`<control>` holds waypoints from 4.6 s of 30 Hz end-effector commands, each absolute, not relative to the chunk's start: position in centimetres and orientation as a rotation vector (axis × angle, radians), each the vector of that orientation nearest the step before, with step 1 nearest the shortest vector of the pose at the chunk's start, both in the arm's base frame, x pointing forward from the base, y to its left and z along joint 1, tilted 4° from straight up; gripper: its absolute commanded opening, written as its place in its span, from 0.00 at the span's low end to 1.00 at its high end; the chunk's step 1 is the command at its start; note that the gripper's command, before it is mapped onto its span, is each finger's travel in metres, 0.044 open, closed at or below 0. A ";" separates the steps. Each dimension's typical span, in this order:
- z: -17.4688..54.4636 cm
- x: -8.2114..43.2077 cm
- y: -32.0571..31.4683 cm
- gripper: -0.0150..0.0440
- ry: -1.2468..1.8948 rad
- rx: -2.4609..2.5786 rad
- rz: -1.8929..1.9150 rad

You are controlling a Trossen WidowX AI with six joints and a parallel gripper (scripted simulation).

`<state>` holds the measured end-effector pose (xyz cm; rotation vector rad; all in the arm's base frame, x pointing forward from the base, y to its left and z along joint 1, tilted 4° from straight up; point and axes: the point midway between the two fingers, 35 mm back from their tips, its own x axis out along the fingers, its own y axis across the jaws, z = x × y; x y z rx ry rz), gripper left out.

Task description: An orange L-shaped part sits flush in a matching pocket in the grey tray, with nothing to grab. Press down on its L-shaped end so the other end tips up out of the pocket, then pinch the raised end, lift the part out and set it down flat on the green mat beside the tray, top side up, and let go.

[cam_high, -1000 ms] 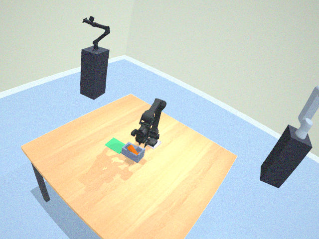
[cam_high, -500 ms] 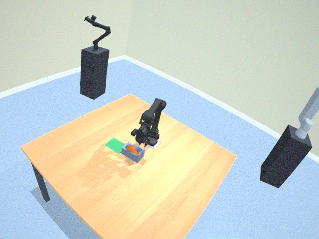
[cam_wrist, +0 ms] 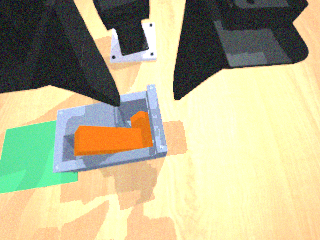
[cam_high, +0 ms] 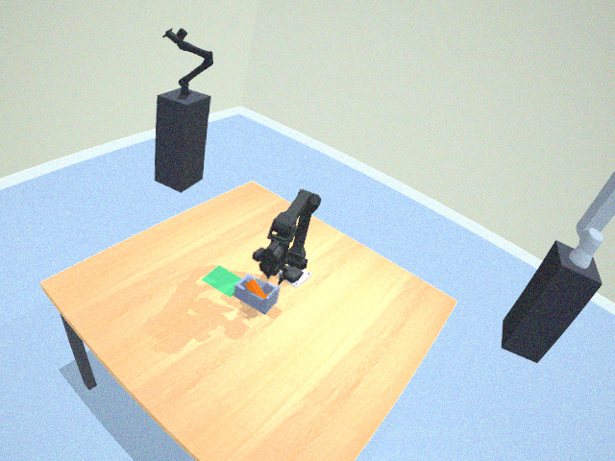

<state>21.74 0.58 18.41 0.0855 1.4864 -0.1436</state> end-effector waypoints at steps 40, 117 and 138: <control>15.9 22.5 -6.8 0.73 1.074 1.269 -1.226; 14.2 22.7 -7.0 0.25 1.073 1.268 -1.225; 17.4 22.4 -6.8 0.25 1.074 1.269 -1.226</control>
